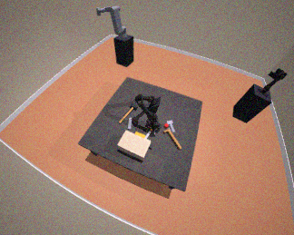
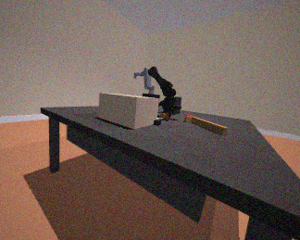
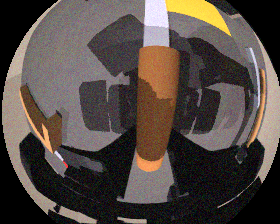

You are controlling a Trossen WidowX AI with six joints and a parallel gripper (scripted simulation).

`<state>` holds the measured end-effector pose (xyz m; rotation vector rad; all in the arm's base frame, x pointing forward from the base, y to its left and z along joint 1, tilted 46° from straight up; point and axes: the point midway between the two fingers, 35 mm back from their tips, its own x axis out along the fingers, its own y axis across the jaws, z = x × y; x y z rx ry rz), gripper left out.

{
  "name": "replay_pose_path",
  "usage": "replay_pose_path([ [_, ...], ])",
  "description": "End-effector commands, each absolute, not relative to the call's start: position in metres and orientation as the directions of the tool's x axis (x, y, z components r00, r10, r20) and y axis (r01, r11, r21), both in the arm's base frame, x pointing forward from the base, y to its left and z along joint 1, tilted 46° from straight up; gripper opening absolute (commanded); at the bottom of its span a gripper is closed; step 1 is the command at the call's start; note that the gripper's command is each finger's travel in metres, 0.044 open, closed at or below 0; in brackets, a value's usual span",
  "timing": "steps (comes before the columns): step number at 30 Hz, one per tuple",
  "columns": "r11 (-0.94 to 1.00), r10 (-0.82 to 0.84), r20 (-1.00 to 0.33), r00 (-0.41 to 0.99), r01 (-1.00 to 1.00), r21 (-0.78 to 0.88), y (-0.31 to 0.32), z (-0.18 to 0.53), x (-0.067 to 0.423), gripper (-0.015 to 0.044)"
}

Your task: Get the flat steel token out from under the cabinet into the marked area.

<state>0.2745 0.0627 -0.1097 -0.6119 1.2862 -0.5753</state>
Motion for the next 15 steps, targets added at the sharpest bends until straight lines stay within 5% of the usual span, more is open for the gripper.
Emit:
replay_pose_path([
  [1,0.713,-0.694,-0.695,0.188,0.052,-0.699,0.064,-0.109,0.282,0.0],
  [15,0.713,-0.695,-0.694,0.188,0.052,-0.699,0.066,-0.106,0.3,0.0],
])
